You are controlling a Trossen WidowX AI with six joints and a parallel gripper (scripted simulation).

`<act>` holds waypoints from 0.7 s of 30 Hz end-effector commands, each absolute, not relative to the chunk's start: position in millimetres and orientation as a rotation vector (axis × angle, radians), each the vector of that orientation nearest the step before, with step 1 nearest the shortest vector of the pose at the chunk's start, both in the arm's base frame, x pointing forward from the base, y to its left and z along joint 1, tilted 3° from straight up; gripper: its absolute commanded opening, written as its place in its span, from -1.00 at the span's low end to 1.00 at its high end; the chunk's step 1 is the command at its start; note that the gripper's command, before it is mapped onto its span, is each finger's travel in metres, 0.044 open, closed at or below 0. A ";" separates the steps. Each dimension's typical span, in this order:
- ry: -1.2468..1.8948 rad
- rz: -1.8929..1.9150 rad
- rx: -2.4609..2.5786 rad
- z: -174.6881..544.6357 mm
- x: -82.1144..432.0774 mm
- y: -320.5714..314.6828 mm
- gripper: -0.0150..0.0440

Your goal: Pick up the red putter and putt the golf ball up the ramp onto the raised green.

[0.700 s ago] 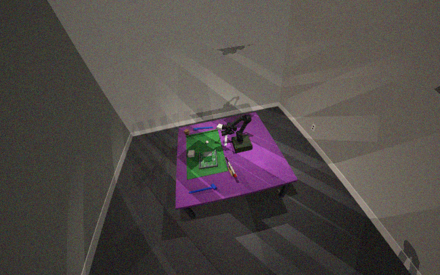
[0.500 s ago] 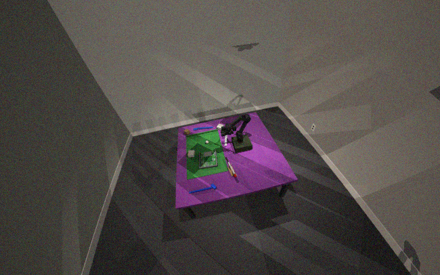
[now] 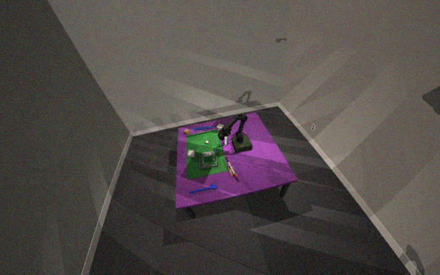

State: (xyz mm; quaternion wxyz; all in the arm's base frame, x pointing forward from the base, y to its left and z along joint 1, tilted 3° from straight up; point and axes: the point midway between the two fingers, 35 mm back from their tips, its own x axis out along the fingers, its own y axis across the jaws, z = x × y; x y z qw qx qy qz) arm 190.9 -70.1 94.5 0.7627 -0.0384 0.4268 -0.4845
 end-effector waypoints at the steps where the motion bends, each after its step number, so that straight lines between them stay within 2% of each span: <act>1: 1.279 -0.476 -0.377 70.6 219.1 0.7 1.00; 11: 1.400 0.118 -0.660 54.7 227.7 71.9 1.00; 21: 1.320 0.775 -0.942 45.0 221.2 152.5 1.00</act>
